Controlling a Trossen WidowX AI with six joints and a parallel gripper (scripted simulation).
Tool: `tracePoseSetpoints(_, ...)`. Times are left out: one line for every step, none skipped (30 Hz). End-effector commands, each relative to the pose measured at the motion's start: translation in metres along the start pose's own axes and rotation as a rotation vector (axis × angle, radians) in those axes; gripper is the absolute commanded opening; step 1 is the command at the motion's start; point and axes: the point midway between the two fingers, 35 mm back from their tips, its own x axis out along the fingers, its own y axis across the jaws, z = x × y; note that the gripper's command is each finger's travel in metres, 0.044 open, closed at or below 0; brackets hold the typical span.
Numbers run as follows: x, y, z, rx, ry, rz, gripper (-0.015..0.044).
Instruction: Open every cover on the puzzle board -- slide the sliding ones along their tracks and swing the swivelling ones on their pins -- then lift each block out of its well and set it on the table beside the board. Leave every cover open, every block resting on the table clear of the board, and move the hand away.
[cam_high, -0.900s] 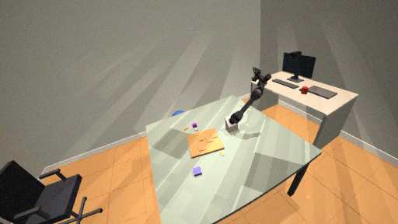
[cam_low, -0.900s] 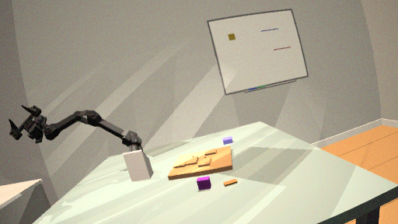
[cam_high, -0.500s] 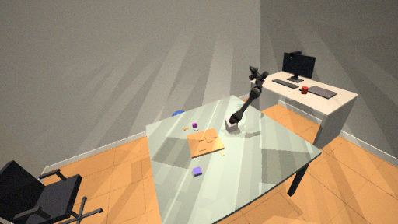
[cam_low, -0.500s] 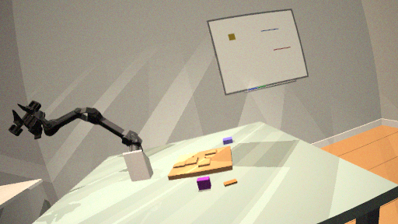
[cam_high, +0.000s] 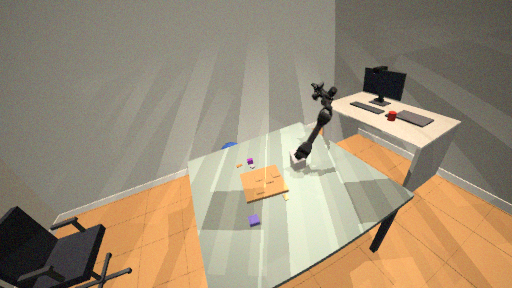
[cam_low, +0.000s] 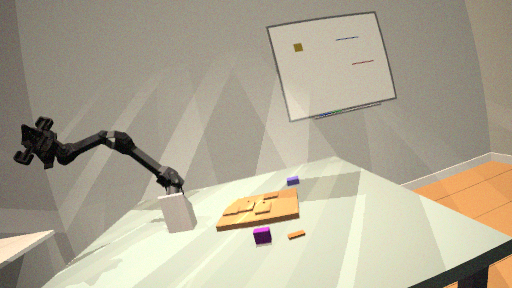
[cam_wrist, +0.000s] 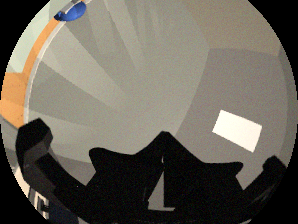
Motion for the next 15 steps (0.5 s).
tracePoseSetpoints(0.014,-0.004,0.012,0.061,-0.024,0.004,0.0000)
tracePoseSetpoints(0.018,-0.005,0.016,0.074,-0.032,0.005,0.0000)
tracePoseSetpoints(0.023,-0.007,0.019,0.086,-0.041,0.005,0.0000)
tracePoseSetpoints(0.025,-0.007,0.022,0.099,-0.044,0.010,0.0000)
tracePoseSetpoints(0.028,-0.007,0.024,0.112,-0.046,0.016,0.0000)
tracePoseSetpoints(0.030,-0.007,0.027,0.124,-0.049,0.021,0.0000)
tracePoseSetpoints(0.033,-0.007,0.030,0.137,-0.052,0.026,0.0000)
tracePoseSetpoints(0.036,-0.007,0.033,0.150,-0.056,0.031,0.0000)
tracePoseSetpoints(0.039,-0.008,0.036,0.163,-0.060,0.036,0.0000)
tracePoseSetpoints(0.042,-0.008,0.039,0.176,-0.065,0.041,0.0000)
tracePoseSetpoints(0.045,-0.009,0.043,0.188,-0.071,0.044,0.0000)
tracePoseSetpoints(0.050,-0.011,0.047,0.200,-0.080,0.046,0.0000)
tracePoseSetpoints(0.054,-0.012,0.050,0.213,-0.089,0.048,0.0000)
tracePoseSetpoints(0.057,-0.014,0.054,0.222,-0.097,0.050,0.0000)
tracePoseSetpoints(0.061,-0.016,0.058,0.232,-0.105,0.052,0.0000)
